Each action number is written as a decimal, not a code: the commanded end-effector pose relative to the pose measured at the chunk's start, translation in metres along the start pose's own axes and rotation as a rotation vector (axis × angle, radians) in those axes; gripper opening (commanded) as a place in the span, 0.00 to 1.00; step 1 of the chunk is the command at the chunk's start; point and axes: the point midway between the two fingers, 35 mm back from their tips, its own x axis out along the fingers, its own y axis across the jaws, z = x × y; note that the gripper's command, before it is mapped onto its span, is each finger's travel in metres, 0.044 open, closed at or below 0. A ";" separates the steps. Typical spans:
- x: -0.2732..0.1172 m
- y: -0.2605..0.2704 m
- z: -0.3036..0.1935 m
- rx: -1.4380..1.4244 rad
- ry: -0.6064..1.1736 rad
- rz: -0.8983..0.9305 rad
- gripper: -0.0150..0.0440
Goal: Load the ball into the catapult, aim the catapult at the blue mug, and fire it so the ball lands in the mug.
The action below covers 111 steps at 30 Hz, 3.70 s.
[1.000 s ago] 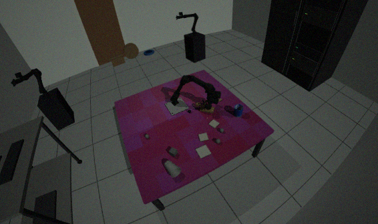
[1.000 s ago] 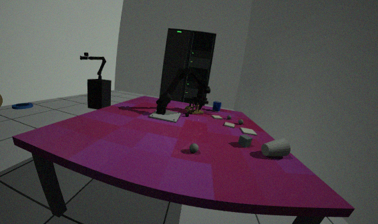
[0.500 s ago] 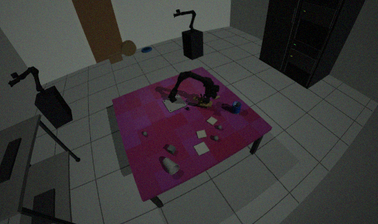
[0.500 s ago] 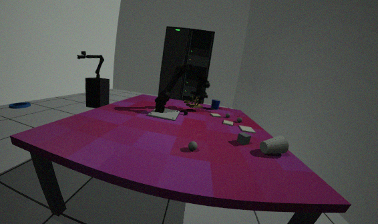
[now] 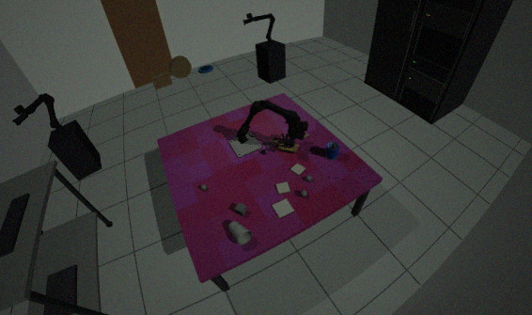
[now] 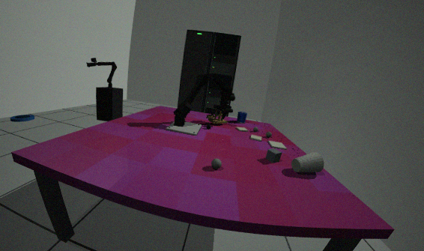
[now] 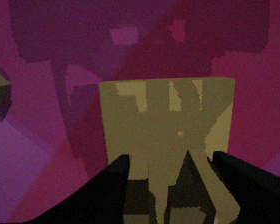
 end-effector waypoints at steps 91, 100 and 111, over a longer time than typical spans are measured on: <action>0.022 0.000 -0.002 -0.002 -0.001 0.002 1.00; 0.018 0.000 -0.001 0.003 -0.008 0.001 0.78; 0.018 0.000 -0.001 0.003 -0.008 0.001 0.45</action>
